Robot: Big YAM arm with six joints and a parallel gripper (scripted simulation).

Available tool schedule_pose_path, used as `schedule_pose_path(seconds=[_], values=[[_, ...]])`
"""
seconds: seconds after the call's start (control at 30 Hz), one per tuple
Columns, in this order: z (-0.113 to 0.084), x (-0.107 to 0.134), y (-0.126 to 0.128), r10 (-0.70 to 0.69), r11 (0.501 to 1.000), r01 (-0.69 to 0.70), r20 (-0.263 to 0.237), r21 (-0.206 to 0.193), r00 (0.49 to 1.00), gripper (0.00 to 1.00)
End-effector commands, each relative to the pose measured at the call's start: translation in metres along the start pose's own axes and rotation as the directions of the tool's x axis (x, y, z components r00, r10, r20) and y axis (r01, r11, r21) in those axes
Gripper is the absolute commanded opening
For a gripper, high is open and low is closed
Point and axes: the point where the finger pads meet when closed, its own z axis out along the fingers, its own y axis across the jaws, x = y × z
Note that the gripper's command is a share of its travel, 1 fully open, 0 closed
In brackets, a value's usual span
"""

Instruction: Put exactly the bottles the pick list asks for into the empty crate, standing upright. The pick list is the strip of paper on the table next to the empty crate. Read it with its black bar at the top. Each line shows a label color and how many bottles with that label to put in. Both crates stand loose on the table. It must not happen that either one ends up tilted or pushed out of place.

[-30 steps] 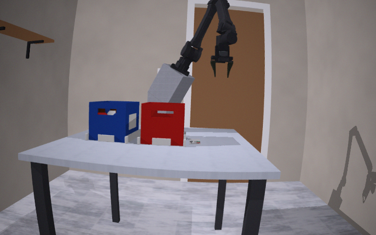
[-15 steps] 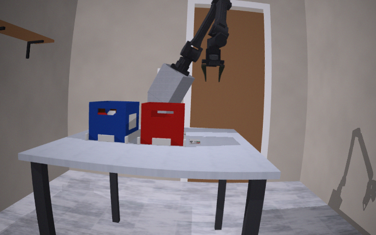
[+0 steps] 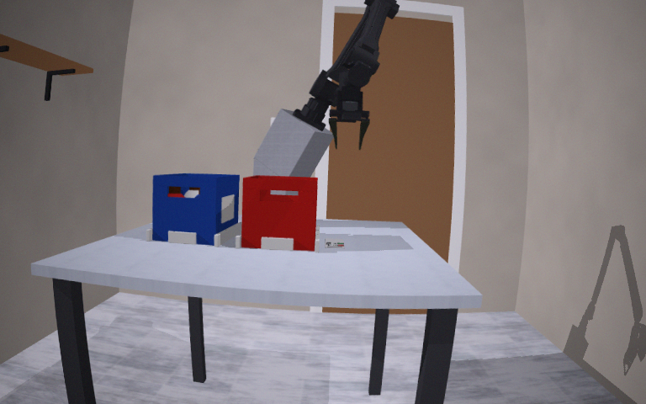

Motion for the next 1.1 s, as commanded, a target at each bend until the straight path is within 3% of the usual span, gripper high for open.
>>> schedule_pose_path(seconds=[0.0, 0.2, 0.23, 0.6, 1.07], values=[[0.006, -0.029, -0.02, -0.021, 1.0, 0.021, 0.028, 0.001, 0.999, 0.61], [0.012, -0.035, -0.029, -0.021, 1.0, 0.02, 0.028, 0.003, 0.999, 0.61], [0.023, -0.015, -0.02, -0.033, 0.999, 0.033, -0.015, 0.0, 0.999, 0.61], [0.01, -0.016, -0.012, -0.045, 0.999, 0.045, 0.009, -0.002, 0.999, 0.61], [0.008, -0.016, -0.01, -0.041, 0.999, 0.041, 0.008, -0.001, 0.999, 0.61]])
